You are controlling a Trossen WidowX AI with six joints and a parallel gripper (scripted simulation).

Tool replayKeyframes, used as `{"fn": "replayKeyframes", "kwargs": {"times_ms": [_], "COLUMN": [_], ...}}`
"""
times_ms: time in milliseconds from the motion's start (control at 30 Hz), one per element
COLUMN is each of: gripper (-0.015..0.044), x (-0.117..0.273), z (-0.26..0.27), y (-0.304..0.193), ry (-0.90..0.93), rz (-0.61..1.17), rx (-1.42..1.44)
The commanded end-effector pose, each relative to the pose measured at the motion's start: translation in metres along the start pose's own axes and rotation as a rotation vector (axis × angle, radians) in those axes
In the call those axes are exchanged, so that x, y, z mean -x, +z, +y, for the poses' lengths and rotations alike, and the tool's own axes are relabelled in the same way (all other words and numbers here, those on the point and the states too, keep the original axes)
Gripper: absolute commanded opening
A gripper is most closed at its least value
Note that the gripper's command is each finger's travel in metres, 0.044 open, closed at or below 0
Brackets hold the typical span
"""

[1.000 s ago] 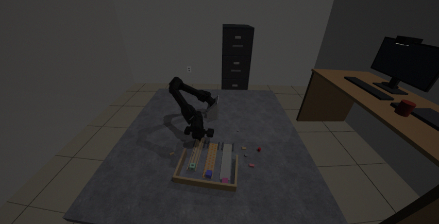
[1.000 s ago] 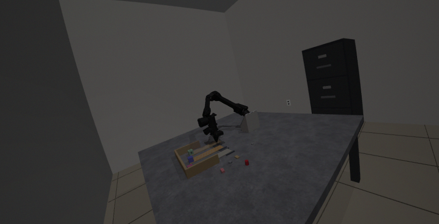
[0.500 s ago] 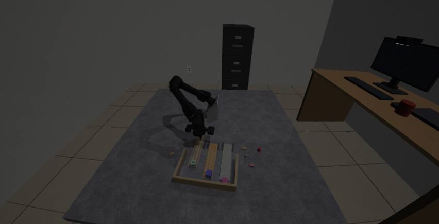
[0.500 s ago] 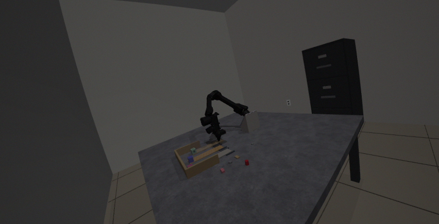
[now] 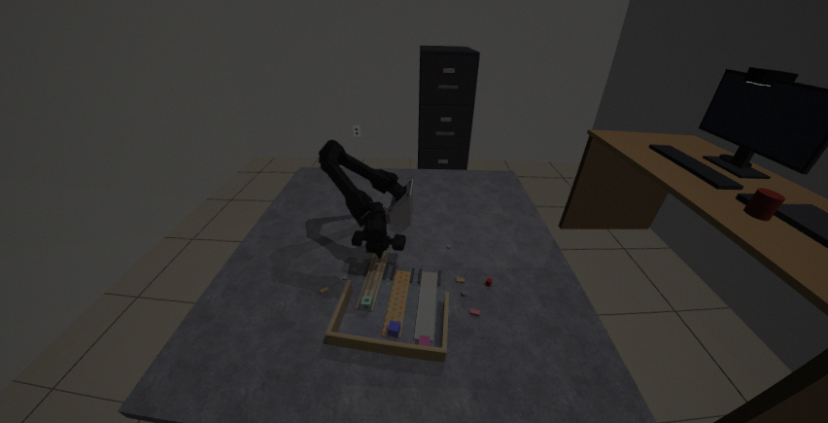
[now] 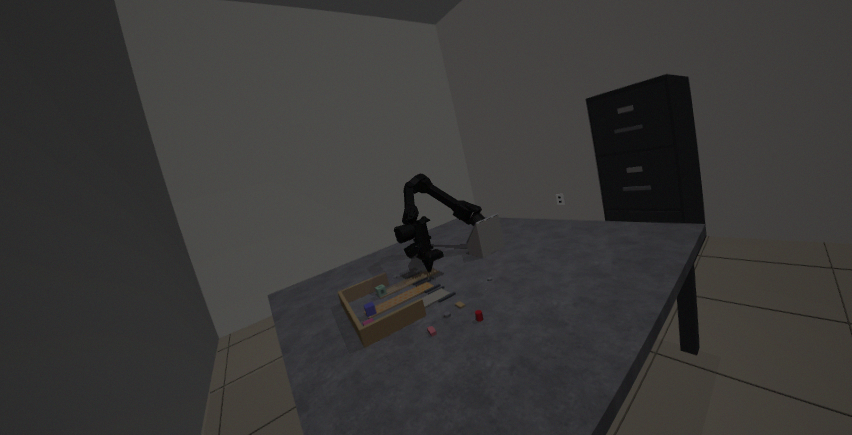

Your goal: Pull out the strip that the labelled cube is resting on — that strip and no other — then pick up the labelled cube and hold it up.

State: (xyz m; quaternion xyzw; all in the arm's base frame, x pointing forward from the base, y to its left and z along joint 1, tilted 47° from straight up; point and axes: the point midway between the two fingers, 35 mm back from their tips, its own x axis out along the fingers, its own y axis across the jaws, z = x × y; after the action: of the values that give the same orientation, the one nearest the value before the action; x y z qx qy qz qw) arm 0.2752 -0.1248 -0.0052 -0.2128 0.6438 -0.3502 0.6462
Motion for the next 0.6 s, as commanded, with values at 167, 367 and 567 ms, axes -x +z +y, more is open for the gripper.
{"fn": "replayKeyframes", "kwargs": {"times_ms": [167, 367, 567], "gripper": [0.0, 0.0, 0.0], "x": [-0.004, -0.004, -0.004], "z": [0.001, 0.001, 0.001], "y": [-0.022, -0.031, -0.039], "ry": [-0.004, -0.004, -0.004], "rz": [0.022, 0.022, 0.023], "rx": [0.011, 0.011, 0.012]}}
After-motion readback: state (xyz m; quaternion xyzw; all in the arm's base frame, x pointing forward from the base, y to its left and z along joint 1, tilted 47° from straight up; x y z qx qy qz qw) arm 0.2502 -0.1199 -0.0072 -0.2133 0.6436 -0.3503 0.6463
